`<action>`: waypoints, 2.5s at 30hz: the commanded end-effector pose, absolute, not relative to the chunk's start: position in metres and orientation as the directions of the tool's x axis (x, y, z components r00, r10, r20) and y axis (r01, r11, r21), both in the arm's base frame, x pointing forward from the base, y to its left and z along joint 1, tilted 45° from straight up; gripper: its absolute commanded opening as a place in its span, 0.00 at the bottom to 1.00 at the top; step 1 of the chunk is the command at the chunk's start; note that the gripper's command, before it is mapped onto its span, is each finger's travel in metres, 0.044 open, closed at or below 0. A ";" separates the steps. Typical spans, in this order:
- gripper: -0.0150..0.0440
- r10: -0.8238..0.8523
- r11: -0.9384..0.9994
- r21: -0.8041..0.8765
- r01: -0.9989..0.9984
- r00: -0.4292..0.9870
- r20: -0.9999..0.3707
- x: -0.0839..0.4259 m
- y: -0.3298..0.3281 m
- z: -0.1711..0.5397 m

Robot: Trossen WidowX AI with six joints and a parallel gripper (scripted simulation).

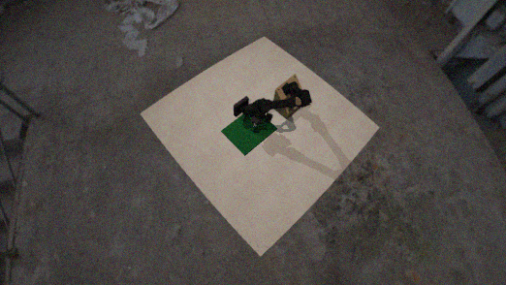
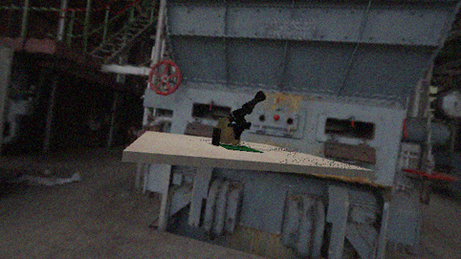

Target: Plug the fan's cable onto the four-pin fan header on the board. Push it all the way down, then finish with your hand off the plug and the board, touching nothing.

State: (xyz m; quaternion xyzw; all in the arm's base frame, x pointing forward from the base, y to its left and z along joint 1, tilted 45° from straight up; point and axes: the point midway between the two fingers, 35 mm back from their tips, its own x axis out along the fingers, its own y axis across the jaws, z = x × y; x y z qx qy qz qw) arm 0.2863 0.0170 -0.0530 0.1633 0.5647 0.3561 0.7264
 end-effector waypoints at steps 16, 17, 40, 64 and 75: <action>0.25 0.702 0.646 0.569 -0.508 0.103 -0.705 0.288 0.009 -0.061; 0.25 0.702 0.646 0.569 -0.508 0.103 -0.705 0.288 0.009 -0.061; 0.25 0.703 0.646 0.572 -0.506 0.103 -0.704 0.291 0.026 -0.076; 0.25 0.703 0.647 0.573 -0.503 0.103 -0.704 0.293 0.027 -0.075; 0.25 0.703 0.647 0.573 -0.503 0.103 -0.704 0.292 0.027 -0.075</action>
